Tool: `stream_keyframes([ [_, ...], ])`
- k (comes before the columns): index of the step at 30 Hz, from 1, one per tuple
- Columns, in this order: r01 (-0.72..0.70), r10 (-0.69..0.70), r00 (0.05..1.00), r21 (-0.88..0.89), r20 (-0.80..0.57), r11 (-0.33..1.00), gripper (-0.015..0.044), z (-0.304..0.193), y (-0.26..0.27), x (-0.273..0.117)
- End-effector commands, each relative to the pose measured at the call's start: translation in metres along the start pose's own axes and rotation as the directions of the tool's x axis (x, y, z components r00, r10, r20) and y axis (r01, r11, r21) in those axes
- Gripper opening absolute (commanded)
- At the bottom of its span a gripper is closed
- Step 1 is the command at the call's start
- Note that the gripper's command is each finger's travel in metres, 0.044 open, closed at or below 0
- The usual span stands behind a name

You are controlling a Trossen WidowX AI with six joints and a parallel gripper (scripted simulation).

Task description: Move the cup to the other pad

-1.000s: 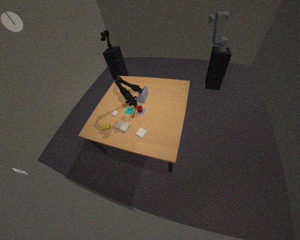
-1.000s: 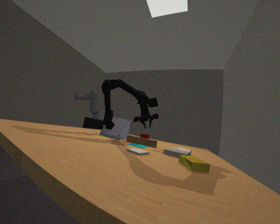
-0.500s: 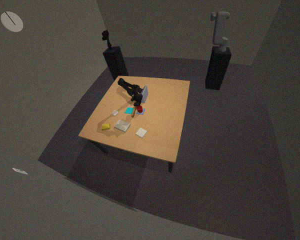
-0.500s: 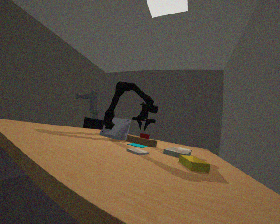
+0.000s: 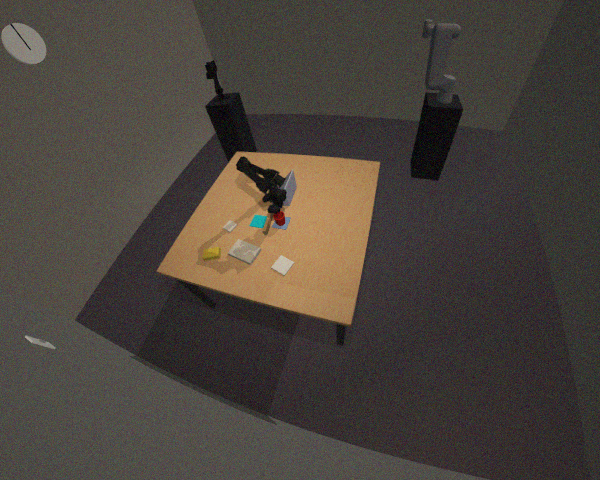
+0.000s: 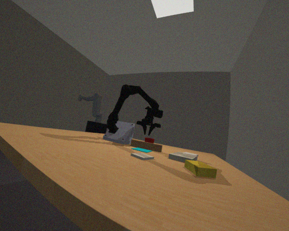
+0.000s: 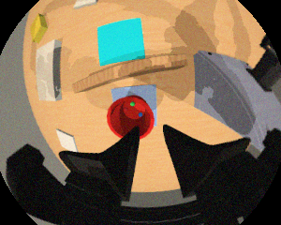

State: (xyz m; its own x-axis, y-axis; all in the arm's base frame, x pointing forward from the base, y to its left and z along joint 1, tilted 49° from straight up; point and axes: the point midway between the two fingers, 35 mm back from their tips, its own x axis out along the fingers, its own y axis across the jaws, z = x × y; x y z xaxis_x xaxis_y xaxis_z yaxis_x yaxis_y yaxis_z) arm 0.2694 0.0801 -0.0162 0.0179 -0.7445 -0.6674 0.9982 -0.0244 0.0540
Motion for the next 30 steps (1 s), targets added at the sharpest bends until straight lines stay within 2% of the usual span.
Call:
stream_keyframes([
  [1, -0.001, 0.001, 1.0, -0.005, 0.007, 1.0, 0.0148, 0.0, 0.0, 0.008],
  [30, -0.002, 0.002, 1.0, -0.004, 0.01, 1.0, 0.0148, 0.002, -0.001, 0.056],
])
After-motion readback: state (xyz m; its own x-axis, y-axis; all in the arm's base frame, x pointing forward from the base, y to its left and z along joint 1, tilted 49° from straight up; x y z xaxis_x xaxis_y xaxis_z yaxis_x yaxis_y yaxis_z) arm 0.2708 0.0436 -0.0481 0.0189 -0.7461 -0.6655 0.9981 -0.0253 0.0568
